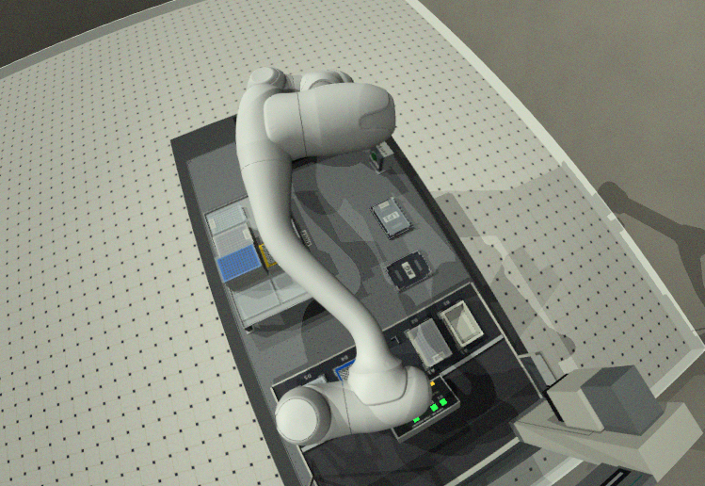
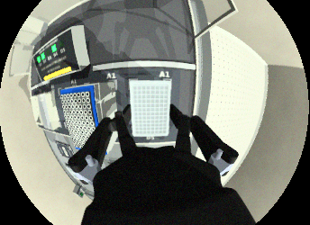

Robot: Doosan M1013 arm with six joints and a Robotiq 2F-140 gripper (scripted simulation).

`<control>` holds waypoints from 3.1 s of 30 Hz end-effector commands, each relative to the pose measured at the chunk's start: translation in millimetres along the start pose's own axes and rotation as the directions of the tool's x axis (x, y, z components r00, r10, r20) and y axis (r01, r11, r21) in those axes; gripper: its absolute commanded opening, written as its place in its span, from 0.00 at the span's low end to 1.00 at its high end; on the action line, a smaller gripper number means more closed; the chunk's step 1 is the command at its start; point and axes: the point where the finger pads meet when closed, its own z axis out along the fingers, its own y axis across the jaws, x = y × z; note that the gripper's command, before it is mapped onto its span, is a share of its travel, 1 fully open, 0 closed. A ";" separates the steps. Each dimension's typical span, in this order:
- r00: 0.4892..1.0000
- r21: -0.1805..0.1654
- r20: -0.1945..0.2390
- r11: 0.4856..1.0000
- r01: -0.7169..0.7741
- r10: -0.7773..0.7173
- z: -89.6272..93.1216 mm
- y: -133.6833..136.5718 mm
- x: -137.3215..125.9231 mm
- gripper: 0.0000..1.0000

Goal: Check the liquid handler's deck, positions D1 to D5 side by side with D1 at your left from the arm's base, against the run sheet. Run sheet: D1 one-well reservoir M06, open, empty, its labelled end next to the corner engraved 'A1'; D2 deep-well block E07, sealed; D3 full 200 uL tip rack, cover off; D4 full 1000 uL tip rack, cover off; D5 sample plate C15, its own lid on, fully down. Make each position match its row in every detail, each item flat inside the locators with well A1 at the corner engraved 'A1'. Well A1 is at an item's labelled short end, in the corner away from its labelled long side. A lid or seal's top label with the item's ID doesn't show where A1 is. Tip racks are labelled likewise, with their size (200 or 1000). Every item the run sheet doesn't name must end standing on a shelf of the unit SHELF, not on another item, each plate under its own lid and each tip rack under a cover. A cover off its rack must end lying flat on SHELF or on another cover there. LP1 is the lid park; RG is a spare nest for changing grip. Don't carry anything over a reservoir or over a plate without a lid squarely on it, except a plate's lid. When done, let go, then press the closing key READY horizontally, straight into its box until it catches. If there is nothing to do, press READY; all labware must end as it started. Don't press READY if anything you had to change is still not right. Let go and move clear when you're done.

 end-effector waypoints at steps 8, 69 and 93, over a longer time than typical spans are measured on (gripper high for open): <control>1.000 0.000 -0.002 1.000 0.000 0.000 -1.8 0.0 0.5 0.10; 1.000 0.000 -0.002 1.000 0.000 0.000 9.3 0.0 0.5 0.66; 1.000 0.000 -0.002 1.000 0.000 0.000 9.3 0.0 0.5 0.66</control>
